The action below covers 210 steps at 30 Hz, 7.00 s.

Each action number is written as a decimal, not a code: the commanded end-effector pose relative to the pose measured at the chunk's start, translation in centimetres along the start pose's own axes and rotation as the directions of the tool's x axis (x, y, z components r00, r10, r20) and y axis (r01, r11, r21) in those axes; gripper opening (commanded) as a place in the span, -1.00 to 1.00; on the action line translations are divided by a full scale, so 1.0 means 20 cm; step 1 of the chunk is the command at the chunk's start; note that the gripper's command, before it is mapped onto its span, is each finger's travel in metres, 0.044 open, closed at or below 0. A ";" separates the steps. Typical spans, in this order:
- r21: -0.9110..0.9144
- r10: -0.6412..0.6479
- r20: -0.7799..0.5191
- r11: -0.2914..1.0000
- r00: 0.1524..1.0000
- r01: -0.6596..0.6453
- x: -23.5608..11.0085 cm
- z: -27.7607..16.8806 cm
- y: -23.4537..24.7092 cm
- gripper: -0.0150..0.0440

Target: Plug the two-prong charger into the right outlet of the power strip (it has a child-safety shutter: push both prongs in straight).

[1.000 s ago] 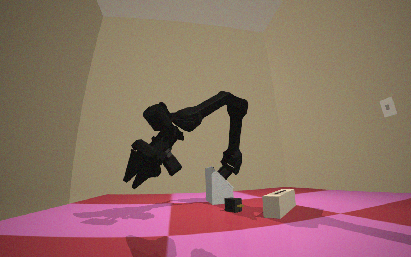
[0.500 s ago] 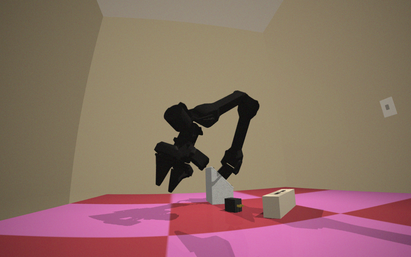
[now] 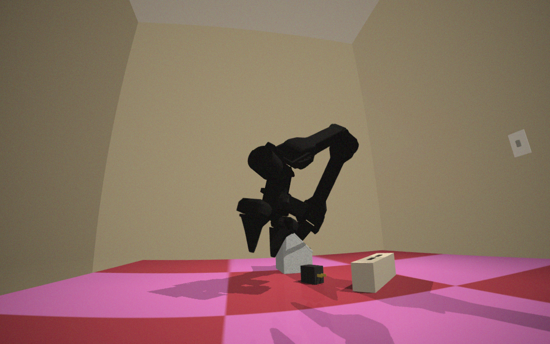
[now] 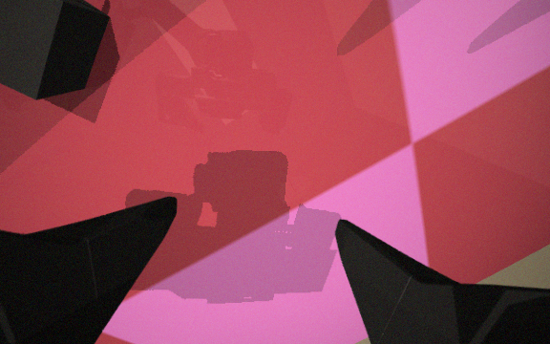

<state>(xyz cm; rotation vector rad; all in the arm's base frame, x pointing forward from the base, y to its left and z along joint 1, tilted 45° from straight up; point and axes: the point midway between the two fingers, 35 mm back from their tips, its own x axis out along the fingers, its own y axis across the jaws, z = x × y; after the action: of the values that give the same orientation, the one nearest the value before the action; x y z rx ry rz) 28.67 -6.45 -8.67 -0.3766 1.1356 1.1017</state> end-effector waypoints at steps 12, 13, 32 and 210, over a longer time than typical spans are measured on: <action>0.278 0.152 0.068 0.946 0.986 -0.165 -0.09 0.21 0.35 1.00; 0.296 0.162 0.072 0.939 0.984 -0.176 -0.09 0.22 0.37 1.00; 0.412 0.228 0.097 0.877 0.969 -0.247 -0.07 0.31 0.55 1.00; 0.154 0.207 0.096 0.963 0.974 -0.220 0.05 0.71 0.63 -0.49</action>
<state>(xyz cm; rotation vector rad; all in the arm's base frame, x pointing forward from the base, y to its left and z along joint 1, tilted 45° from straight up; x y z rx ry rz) 25.38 10.26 -0.20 -0.0839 1.2127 1.1909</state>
